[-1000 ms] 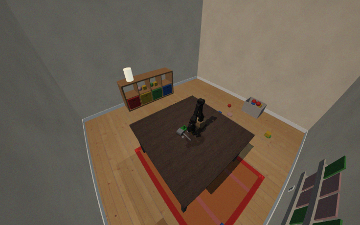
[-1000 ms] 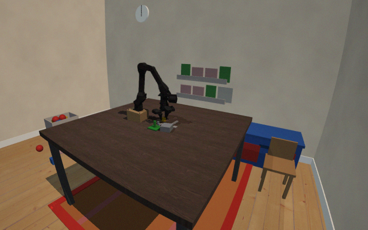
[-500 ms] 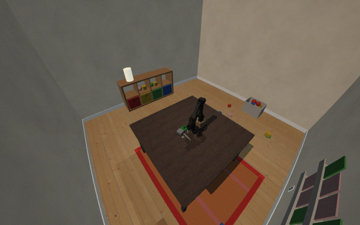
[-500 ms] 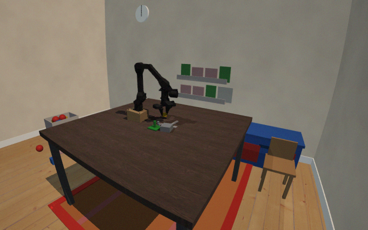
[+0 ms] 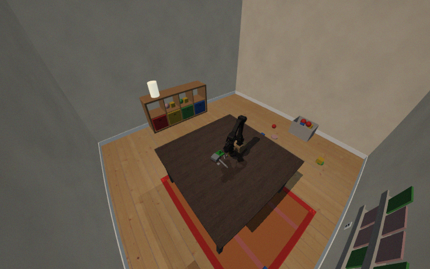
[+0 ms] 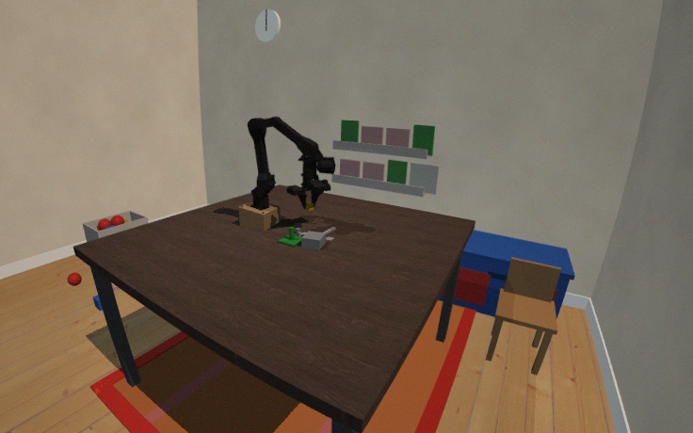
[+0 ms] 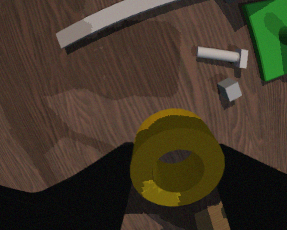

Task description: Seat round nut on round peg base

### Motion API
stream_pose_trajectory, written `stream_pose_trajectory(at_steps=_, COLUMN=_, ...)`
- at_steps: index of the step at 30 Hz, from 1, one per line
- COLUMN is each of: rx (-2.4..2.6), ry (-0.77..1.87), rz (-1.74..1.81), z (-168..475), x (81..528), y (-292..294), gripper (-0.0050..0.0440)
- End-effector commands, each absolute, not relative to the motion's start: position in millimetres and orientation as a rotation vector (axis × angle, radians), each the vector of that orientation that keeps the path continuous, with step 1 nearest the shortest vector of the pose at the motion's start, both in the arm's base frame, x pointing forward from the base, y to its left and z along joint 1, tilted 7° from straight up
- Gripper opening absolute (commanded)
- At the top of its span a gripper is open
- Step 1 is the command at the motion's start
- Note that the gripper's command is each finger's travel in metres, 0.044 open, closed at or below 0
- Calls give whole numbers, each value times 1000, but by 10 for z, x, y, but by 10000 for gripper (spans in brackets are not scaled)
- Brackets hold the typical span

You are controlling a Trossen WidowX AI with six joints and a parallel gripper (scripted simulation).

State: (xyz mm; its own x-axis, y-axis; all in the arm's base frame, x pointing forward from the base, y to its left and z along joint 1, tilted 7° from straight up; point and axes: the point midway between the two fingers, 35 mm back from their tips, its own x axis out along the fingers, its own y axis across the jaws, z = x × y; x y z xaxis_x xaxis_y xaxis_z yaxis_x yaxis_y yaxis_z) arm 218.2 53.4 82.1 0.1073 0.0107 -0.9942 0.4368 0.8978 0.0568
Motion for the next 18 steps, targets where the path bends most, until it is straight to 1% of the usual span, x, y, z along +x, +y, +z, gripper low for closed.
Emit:
stream_pose_trajectory(at_steps=1, rx=387, ry=1419, rz=-321, z=1011, x=2163, y=531, gripper=0)
stream_pose_trajectory(at_steps=10, rx=383, ry=1420, rz=-317, z=1083, x=2141, y=507, gripper=0)
stream_pose_trajectory(at_steps=18, rx=325, ry=1430, rz=-269, z=1035, x=2236, y=277, gripper=0)
